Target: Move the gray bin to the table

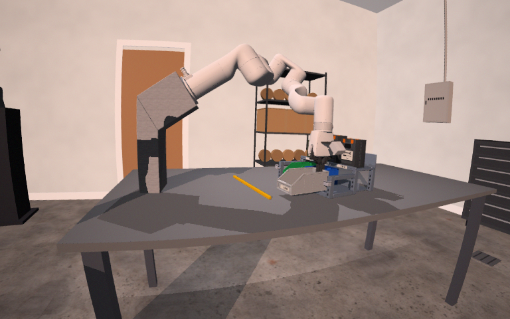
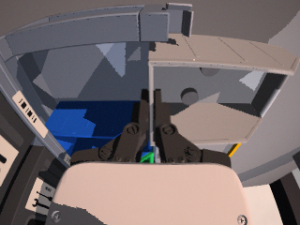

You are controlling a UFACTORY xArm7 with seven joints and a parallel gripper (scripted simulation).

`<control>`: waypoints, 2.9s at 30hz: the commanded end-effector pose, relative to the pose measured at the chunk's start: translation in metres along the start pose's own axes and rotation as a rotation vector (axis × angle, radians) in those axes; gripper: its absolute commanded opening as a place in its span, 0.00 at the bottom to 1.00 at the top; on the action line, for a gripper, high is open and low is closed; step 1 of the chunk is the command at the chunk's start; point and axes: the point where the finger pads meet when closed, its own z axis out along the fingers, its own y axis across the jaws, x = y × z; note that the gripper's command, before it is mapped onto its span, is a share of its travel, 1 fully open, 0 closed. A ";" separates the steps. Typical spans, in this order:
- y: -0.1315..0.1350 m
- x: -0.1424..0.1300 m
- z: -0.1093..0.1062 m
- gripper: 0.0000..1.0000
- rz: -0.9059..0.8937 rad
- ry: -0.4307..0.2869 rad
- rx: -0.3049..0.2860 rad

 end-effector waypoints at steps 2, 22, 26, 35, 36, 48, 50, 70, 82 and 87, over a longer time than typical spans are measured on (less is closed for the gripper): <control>-0.001 0.001 0.000 0.00 0.001 0.002 0.002; 0.009 0.001 0.000 0.00 0.001 0.002 0.002; 0.009 0.001 0.000 0.00 0.001 0.002 0.002; 0.021 0.001 0.000 0.00 0.001 0.002 0.002; 0.024 0.001 0.000 0.00 0.001 0.002 0.002; 0.024 0.001 0.000 0.00 0.001 0.002 0.002; 0.024 0.001 0.003 0.00 0.001 0.002 0.002; 0.024 0.001 0.016 0.00 0.001 0.002 0.002; 0.024 0.001 0.016 0.00 0.001 0.002 0.002; 0.024 0.001 0.023 0.00 0.001 0.002 0.001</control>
